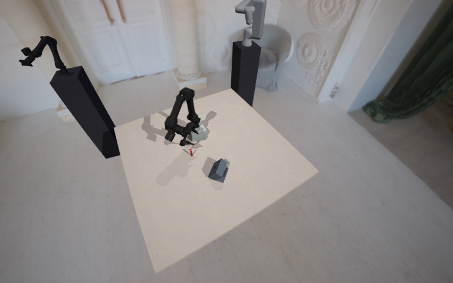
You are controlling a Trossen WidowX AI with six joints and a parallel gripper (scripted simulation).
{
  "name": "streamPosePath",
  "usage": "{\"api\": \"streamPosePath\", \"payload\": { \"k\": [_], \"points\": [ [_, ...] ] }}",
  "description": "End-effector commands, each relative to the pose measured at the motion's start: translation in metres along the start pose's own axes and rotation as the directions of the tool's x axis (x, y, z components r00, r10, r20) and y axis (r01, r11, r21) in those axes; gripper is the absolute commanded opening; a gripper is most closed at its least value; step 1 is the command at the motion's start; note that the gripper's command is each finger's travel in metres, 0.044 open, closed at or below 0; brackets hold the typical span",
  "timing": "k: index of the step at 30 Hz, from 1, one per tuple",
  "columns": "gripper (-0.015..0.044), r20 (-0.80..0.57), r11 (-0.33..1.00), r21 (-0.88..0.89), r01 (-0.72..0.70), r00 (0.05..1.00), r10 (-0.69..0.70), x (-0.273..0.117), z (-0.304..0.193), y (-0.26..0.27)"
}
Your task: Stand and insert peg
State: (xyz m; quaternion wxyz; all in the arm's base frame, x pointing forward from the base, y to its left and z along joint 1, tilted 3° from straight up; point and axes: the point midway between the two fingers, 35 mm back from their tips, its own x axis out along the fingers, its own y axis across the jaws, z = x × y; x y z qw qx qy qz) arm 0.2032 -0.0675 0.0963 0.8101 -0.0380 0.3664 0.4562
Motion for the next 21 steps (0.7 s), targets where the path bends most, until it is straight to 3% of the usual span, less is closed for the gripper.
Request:
{"api": "streamPosePath", "payload": {
  "k": [1,13,21],
  "points": [
    [0.0440,-0.151,1.000,0.012,-0.004,0.989,0.006,0.005,-0.008,-0.003],
    [0.0440,-0.458,0.996,0.009,0.091,0.886,-0.077,0.010,-0.015,-0.019],
    [0.0440,-0.628,0.968,-0.027,0.251,0.749,-0.212,0.004,-0.015,-0.038]
  ]
}}
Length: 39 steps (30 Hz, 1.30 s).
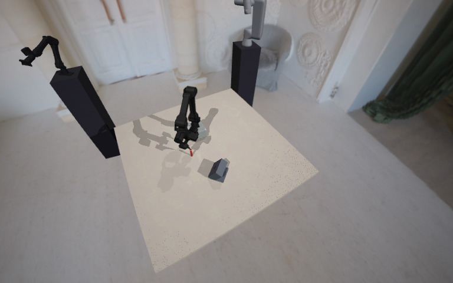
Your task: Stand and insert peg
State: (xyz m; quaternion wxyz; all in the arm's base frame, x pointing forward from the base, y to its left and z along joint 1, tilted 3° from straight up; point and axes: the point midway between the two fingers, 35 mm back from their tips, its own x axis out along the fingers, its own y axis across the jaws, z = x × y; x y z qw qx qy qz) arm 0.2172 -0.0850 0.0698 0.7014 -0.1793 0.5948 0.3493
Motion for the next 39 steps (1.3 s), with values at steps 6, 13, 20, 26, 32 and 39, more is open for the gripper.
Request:
{"api": "streamPosePath", "payload": {
  "k": [6,13,20,26,32,39],
  "points": [
    [0.0440,-0.175,0.977,0.055,0.204,0.966,-0.192,-0.010,0.004,-0.023],
    [0.0440,-0.175,0.977,0.055,0.204,0.966,-0.192,-0.010,0.004,-0.023],
    [0.0440,-0.175,0.975,0.077,0.208,0.966,-0.192,0.000,0.002,-0.025],
    [0.0440,-0.175,0.972,0.100,0.211,0.966,-0.192,0.009,0.000,-0.027],
    [0.0440,-0.175,0.972,0.100,0.211,0.966,-0.192,0.016,-0.001,-0.029],
    [0.0440,-0.175,0.972,0.100,0.211,0.966,-0.192,0.027,-0.002,-0.032]
  ]
}}
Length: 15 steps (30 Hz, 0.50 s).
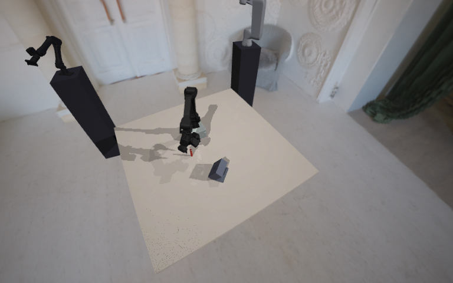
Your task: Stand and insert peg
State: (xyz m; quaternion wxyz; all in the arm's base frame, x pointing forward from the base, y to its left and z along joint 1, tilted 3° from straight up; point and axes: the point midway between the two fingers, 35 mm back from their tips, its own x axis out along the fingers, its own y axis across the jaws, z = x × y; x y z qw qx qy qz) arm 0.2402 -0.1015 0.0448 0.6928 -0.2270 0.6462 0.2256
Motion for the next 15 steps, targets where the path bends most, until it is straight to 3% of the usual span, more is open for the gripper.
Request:
{"api": "streamPosePath", "payload": {
  "k": [1,15],
  "points": [
    [0.0440,-0.005,1.000,0.004,-0.002,1.000,0.002,0.009,-0.001,0.001],
    [0.0440,-0.005,1.000,0.004,-0.003,1.000,0.003,0.032,-0.001,0.001]
  ]
}}
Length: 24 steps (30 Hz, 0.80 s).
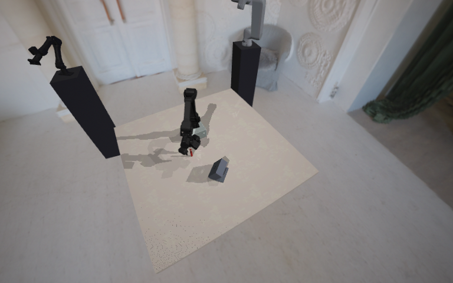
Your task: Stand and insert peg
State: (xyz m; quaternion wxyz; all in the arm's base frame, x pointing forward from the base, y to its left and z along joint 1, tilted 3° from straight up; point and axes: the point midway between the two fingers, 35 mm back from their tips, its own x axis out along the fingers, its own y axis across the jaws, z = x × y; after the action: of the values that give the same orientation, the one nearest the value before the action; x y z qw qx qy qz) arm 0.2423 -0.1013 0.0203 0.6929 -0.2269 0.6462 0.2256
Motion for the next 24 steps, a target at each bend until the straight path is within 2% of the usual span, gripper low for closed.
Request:
{"api": "streamPosePath", "payload": {
  "k": [1,16,24],
  "points": [
    [0.0440,-0.005,1.000,0.004,-0.002,1.000,0.002,0.009,-0.001,0.001],
    [0.0440,-0.005,1.000,0.004,-0.003,1.000,0.003,0.027,-0.002,0.003],
    [0.0230,-0.001,1.000,0.000,-0.003,1.000,0.003,0.024,-0.001,0.002]
  ]
}}
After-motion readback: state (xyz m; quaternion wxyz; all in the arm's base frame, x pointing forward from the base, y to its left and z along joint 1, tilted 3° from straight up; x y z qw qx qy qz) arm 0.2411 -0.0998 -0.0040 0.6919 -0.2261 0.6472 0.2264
